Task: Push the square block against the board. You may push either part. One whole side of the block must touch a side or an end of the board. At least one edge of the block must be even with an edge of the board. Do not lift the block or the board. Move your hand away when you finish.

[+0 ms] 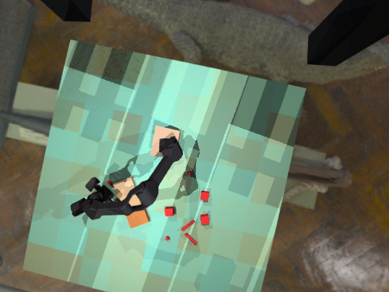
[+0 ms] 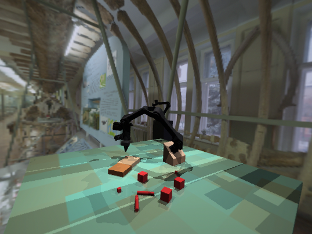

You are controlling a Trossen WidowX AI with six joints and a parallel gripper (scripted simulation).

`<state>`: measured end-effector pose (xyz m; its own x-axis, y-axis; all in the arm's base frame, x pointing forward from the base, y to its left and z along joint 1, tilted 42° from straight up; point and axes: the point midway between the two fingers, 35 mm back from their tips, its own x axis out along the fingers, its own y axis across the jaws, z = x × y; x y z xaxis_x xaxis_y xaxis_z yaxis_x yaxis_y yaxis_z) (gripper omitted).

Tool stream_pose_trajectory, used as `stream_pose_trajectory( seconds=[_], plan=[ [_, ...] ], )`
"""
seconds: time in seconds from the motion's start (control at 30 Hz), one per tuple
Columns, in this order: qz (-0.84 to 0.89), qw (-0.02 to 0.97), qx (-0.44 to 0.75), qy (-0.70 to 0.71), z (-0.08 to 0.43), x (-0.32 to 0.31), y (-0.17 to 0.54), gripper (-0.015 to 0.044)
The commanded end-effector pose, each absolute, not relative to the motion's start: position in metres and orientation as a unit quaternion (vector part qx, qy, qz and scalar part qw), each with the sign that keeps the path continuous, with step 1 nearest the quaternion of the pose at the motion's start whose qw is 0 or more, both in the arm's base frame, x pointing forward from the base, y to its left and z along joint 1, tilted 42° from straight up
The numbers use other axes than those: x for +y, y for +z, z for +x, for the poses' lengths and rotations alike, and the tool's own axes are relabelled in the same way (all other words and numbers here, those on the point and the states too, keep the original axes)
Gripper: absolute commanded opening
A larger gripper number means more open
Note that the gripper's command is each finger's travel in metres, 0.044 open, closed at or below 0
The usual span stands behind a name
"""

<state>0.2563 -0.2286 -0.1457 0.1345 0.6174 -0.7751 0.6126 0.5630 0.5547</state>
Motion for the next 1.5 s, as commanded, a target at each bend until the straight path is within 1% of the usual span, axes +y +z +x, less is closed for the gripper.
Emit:
stream_pose_trajectory(
  seconds=[0.0, 0.37, 0.6, 0.77, 1.47],
  plan=[
    [0.504, 0.558, 0.658, -0.033, 0.269, -0.227, -0.149, 0.0000],
    [0.595, 0.459, 0.644, -0.140, 0.304, -0.228, -0.147, 0.0000],
    [0.596, 0.458, 0.644, -0.142, 0.306, -0.226, -0.149, 0.0000],
    [0.597, 0.457, 0.644, -0.141, 0.313, -0.192, -0.188, 0.0000],
    [0.597, 0.457, 0.644, -0.141, 0.304, -0.175, -0.177, 0.0000]
  ],
)
